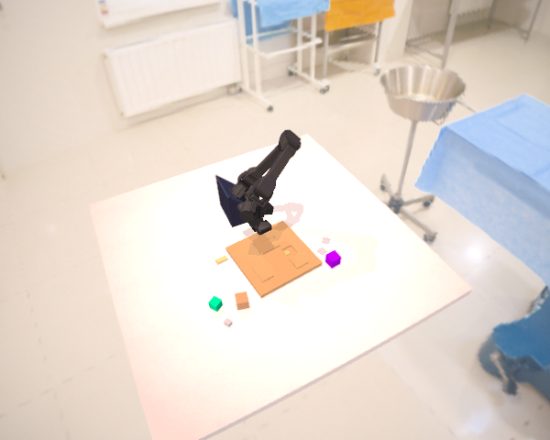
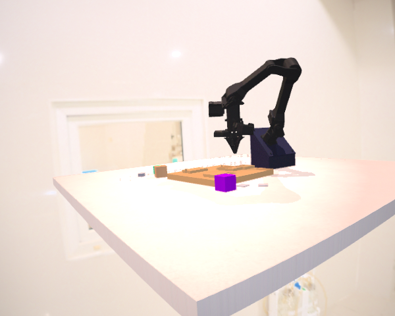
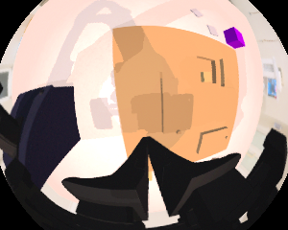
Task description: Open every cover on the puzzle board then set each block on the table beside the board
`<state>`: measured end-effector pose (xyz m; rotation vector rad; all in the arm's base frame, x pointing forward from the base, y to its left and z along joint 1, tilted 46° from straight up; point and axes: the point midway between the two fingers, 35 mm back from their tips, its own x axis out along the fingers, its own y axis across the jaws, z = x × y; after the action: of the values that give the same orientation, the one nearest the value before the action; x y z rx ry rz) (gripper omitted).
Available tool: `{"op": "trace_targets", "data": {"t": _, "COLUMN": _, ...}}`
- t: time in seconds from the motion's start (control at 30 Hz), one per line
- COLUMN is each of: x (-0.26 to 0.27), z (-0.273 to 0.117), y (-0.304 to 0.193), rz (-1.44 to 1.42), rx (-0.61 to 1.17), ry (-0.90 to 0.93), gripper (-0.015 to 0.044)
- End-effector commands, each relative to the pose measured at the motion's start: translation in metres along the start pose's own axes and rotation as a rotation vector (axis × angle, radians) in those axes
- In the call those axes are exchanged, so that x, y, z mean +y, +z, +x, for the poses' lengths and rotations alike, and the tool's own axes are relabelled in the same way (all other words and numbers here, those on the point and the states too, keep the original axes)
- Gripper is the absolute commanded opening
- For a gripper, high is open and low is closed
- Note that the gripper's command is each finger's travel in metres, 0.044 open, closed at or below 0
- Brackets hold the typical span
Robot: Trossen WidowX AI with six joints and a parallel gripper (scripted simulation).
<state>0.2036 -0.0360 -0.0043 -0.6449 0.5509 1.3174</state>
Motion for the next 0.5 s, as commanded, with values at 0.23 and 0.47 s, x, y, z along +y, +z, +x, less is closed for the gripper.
{"op": "trace_targets", "data": {"t": 0.23, "x": 0.0, "z": 0.01, "y": -0.001, "rz": 0.004, "rx": 0.001, "ry": 0.001, "gripper": 0.0}}
{"op": "trace_targets", "data": {"t": 0.47, "x": -0.001, "z": 0.017, "y": -0.001, "rz": 0.004, "rx": 0.002, "ry": 0.001, "gripper": 0.0}}
